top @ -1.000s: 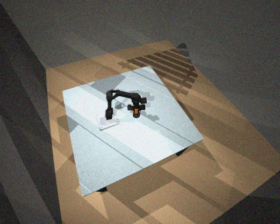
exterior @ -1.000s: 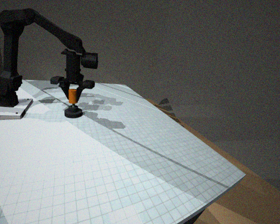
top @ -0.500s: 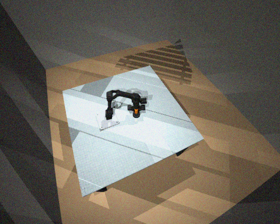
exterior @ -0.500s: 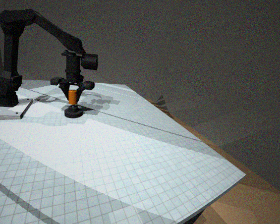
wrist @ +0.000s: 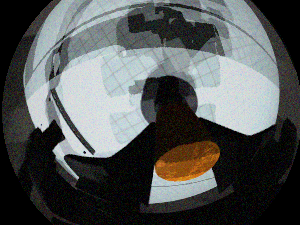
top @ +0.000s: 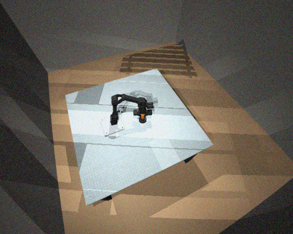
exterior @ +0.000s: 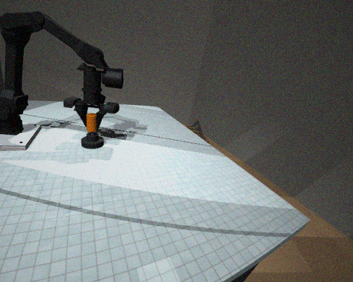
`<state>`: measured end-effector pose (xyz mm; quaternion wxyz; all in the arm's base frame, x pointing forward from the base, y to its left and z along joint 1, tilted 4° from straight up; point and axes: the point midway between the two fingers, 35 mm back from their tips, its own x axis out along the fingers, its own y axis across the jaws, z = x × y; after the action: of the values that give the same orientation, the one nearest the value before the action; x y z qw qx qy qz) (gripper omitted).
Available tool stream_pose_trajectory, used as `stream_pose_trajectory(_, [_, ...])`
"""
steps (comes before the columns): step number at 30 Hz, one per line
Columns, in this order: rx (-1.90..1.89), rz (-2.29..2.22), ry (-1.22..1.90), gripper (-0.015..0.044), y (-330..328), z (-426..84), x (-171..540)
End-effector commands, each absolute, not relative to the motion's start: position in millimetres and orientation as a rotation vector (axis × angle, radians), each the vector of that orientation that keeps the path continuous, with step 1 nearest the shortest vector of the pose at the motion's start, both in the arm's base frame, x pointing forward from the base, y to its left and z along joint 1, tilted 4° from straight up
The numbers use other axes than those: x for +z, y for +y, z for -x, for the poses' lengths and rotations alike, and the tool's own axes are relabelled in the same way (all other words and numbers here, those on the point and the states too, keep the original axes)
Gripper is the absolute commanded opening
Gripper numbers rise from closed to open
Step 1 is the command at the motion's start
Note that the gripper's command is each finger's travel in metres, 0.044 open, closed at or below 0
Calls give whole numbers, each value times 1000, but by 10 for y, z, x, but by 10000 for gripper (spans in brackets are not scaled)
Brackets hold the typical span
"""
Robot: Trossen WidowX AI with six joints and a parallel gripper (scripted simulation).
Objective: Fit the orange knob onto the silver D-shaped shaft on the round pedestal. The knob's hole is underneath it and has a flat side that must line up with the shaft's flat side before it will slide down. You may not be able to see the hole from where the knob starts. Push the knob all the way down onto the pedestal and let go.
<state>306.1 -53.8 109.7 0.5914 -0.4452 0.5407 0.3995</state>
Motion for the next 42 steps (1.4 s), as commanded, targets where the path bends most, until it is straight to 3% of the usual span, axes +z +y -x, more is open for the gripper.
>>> stream_pose_trajectory(1, [928, 1032, 1257, 0, -535, -3063, 1091])
stream_pose_trajectory(42, [1077, 1195, 1177, 0, -540, -3102, 1100])
